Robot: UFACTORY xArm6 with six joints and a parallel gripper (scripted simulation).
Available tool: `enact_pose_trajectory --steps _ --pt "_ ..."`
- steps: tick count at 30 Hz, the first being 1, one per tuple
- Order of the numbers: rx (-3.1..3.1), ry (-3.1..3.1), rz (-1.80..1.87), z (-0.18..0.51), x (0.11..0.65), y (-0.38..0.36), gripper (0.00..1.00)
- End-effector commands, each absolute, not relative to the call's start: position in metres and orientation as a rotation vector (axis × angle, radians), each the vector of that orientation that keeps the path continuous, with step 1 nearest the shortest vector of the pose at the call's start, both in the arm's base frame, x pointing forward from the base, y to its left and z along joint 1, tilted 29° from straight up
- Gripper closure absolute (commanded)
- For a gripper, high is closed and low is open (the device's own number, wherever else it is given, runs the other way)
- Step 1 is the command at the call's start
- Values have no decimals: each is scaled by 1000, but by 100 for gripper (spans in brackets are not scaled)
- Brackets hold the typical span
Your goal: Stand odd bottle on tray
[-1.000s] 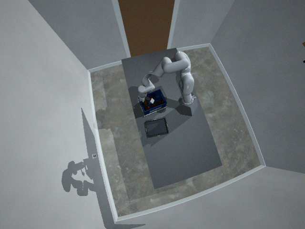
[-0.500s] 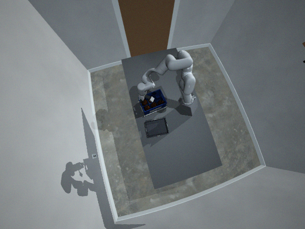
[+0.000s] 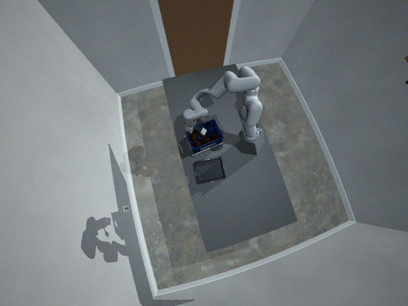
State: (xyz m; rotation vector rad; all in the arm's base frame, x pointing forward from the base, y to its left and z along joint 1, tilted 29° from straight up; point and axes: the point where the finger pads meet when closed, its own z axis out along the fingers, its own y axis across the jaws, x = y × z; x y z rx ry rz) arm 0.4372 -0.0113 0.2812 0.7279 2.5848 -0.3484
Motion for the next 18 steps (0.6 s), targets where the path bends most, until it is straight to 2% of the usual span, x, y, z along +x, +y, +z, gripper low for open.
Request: enact_pose_trajectory --steps 1,3,4,18 --pt "727 2582 -346 283 438 -11 35" --pt "727 2582 -346 283 438 -11 35" --pt "727 2582 -346 283 438 -11 100" --pt "727 2582 -346 283 438 -11 100"
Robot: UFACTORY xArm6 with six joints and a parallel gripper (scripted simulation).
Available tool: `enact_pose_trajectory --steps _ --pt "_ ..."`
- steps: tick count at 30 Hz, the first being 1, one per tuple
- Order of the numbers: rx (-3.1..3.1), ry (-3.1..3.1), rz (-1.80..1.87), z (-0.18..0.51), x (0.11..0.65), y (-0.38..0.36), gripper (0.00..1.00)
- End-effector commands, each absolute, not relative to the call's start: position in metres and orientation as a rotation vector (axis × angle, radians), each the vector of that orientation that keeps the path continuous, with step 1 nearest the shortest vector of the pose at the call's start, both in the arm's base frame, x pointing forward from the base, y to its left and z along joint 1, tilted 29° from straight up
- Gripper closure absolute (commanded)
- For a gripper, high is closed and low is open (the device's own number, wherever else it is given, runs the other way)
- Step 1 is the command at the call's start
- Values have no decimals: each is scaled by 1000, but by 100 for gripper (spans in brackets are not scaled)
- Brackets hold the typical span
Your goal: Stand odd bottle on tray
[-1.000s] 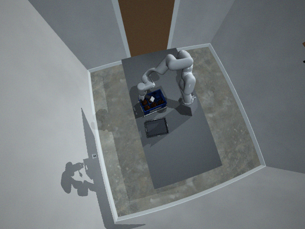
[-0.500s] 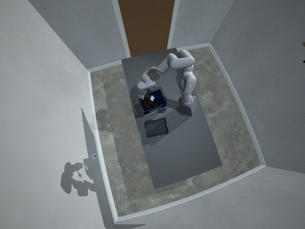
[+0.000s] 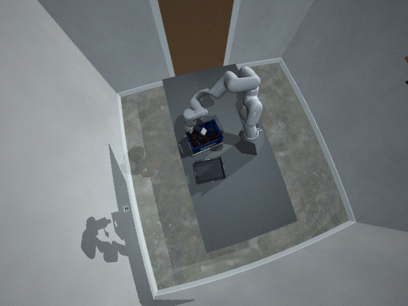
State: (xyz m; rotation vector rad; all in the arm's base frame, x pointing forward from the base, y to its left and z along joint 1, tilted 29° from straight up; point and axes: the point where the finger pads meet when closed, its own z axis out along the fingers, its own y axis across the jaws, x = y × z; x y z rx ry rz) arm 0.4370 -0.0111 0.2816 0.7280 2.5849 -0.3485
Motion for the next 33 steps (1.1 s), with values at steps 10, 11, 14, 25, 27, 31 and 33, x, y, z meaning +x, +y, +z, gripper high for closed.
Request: enact_pose_trajectory --steps 10,11,14,25,27,31,33 --pt "727 2582 -346 283 438 -11 100" --pt "727 2582 -346 283 438 -11 100" --pt "727 2582 -346 283 438 -11 100" --pt "728 2584 -345 260 429 37 100" --pt "727 2583 -346 252 423 55 100" --pt "727 2581 -346 247 420 64 100" --pt "727 2581 -346 247 420 64 100"
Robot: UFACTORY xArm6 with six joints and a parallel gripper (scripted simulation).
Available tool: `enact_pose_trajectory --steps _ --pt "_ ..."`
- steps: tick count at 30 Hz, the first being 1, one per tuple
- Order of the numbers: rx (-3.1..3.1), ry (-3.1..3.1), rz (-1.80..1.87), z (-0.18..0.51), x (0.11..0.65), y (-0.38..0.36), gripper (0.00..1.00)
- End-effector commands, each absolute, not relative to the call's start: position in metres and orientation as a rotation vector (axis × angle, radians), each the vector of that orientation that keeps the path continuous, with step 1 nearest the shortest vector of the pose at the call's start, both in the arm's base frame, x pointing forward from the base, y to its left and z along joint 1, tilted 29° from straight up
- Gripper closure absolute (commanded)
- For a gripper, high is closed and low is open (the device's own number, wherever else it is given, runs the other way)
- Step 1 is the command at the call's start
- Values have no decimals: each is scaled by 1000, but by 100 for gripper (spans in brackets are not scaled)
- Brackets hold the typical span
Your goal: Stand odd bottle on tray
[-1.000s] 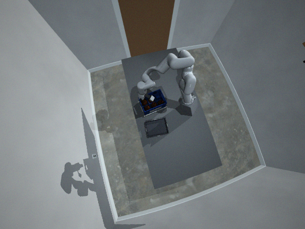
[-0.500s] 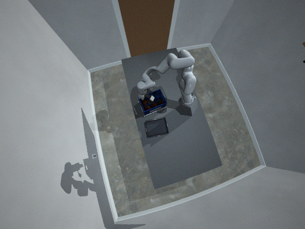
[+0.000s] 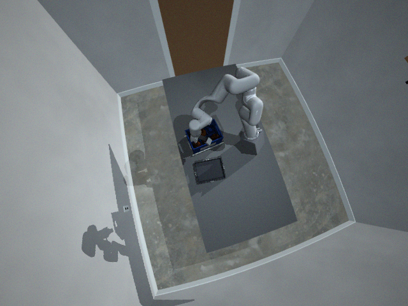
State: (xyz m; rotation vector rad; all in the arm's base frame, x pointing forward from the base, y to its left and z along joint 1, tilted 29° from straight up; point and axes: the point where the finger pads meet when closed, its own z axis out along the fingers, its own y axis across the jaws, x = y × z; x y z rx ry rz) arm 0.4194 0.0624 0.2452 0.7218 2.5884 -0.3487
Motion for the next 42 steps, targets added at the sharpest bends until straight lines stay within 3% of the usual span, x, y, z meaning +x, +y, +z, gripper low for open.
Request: enact_pose_trajectory --steps 1,2,42 --pt "727 2581 -346 247 420 64 100" --pt "727 2581 -346 247 420 64 35" --pt "727 2581 -346 246 421 64 35"
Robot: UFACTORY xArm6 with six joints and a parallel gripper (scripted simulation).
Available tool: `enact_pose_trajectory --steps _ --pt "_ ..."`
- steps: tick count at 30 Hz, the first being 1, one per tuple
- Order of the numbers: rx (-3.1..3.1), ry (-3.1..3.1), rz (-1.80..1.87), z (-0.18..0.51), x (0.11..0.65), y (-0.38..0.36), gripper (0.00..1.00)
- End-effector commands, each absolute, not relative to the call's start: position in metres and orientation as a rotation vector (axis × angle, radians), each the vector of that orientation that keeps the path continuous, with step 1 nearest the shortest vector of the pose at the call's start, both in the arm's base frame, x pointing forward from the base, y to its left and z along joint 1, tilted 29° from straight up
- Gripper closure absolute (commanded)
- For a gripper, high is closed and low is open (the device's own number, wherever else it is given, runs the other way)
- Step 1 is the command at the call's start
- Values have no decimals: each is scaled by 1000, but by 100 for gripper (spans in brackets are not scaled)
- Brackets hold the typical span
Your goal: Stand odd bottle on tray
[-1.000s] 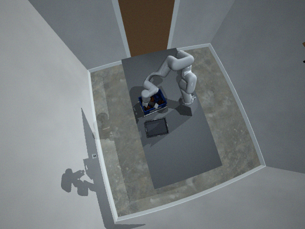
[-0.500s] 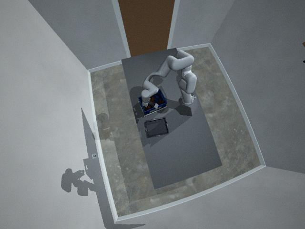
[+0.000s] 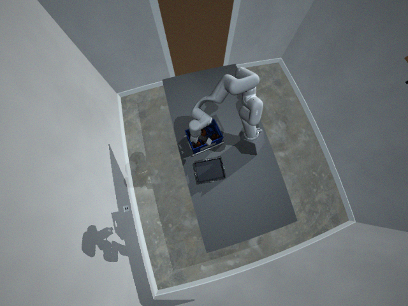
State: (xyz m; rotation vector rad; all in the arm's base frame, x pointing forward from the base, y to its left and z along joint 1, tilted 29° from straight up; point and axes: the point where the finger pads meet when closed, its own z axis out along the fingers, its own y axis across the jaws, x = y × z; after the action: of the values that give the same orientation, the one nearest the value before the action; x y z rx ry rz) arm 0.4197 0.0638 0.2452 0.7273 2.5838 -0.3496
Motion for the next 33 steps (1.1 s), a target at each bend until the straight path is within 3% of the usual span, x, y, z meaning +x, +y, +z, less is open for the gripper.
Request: enact_pose_trajectory --steps 1,33 --pt "727 2581 -346 246 421 64 35" --pt "727 2582 -346 221 431 55 35"
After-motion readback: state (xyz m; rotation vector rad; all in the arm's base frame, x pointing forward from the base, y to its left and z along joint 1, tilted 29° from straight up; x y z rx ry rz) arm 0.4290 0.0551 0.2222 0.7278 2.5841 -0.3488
